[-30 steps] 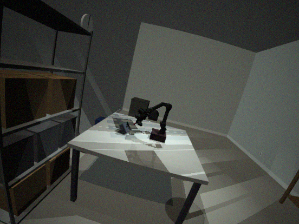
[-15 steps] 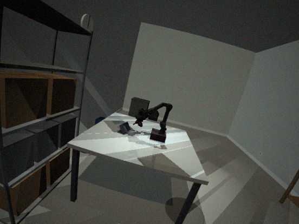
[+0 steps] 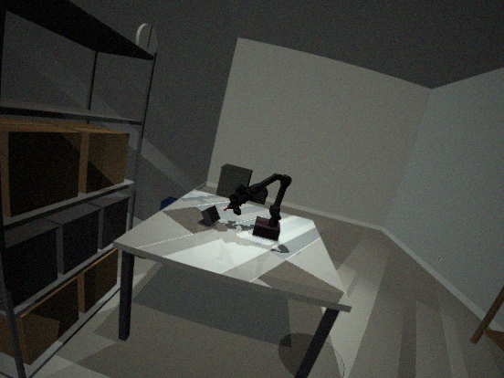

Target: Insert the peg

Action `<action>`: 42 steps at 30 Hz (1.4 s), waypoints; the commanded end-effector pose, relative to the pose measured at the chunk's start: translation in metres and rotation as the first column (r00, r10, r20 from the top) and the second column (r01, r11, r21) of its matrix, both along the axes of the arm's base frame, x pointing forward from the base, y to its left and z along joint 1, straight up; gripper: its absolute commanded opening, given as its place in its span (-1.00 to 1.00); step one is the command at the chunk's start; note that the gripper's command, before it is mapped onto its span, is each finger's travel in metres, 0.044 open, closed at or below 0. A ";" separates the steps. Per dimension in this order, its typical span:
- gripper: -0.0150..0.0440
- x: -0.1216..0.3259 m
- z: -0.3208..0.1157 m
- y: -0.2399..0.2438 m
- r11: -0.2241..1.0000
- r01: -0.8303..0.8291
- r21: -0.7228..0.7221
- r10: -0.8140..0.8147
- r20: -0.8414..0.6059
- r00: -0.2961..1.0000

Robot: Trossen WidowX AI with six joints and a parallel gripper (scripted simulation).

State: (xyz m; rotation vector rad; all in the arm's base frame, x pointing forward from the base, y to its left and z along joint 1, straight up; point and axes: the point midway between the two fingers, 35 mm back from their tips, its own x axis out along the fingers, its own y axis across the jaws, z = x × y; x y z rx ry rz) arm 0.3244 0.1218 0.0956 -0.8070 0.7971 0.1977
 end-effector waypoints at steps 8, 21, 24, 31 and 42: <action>-0.49 -0.007 0.000 0.013 0.998 -0.059 -0.031 0.060 0.032 0.998; -0.49 -0.015 0.004 0.029 0.991 -0.121 -0.057 0.125 0.076 0.989; -0.49 -0.017 0.005 0.032 0.989 -0.135 -0.062 0.140 0.086 0.986; -0.49 -0.019 0.006 0.037 0.986 -0.154 -0.071 0.160 0.100 0.982; -0.49 -0.009 -0.001 0.041 0.983 -0.166 -0.075 0.174 0.109 0.979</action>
